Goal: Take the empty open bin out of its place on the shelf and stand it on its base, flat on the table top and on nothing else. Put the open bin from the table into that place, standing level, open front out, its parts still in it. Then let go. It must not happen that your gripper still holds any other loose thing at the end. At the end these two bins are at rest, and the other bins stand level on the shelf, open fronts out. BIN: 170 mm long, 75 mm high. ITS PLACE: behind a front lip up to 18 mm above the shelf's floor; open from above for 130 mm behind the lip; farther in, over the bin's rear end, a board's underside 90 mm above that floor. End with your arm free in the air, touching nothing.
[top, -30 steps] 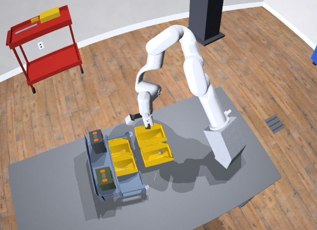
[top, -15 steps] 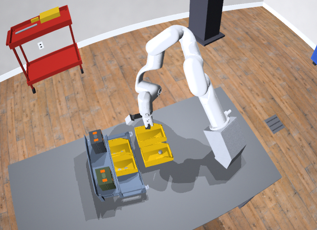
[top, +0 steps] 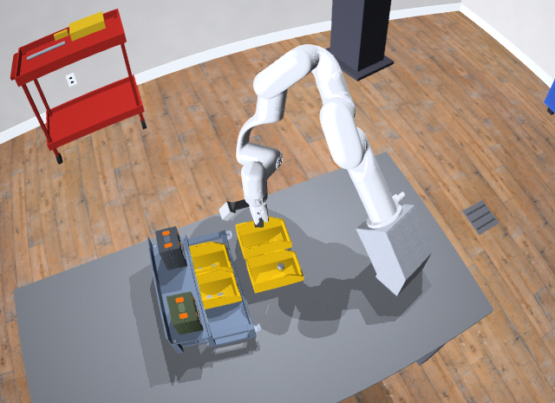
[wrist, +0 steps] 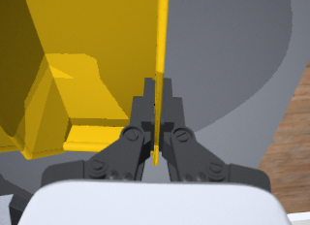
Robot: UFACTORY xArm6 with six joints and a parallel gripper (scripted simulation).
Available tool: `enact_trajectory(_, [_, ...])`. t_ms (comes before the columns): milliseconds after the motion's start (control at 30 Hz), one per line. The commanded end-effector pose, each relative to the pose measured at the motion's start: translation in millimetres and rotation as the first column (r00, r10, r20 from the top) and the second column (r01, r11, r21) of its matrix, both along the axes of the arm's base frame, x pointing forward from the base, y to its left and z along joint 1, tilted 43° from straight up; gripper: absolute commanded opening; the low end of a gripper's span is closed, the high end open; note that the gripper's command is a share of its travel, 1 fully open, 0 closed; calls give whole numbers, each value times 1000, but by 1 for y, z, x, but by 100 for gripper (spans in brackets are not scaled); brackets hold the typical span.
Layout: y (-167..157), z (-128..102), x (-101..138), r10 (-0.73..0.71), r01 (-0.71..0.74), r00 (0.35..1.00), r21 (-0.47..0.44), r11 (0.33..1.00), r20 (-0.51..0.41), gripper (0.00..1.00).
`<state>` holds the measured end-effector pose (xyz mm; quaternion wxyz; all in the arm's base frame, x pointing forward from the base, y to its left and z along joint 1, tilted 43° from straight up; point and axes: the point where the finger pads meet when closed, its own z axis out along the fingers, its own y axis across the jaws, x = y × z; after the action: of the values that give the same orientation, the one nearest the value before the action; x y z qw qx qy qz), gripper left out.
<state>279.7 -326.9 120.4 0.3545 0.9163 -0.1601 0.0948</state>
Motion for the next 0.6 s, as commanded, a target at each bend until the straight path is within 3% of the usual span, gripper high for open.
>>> enact_trajectory(0, [-1,0,1,1,-1,1000,-1,1000,2,0])
enact_trajectory(467, [-1,0,1,1,-1,1000,-1,1000,2,0])
enact_trajectory(500, [-1,0,1,1,-1,1000,-1,1000,2,26])
enact_trajectory(567, [-1,0,1,1,-1,1000,-1,1000,2,26])
